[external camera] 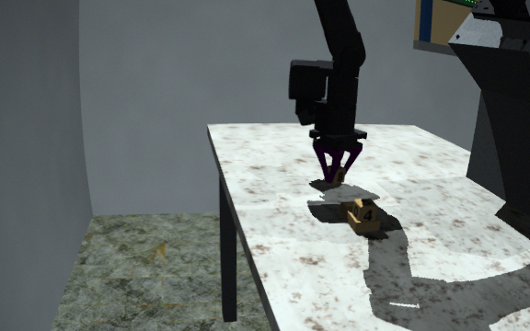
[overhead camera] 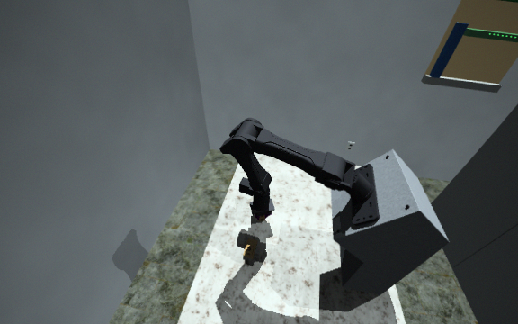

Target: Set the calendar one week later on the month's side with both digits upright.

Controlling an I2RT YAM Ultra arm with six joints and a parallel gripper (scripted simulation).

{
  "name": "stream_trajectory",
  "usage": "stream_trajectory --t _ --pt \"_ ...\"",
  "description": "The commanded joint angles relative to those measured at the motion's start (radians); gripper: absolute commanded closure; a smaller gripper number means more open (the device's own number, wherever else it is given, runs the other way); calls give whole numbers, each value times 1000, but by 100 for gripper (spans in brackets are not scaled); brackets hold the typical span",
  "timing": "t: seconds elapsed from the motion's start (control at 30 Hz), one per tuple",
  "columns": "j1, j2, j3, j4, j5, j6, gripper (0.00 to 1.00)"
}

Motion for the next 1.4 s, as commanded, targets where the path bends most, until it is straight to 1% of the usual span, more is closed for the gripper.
stream_trajectory --t 0.0,1.37 --pt "-3 -6 -2 4 6 -1 74" --pt "0 10 11 8 8 1 74"
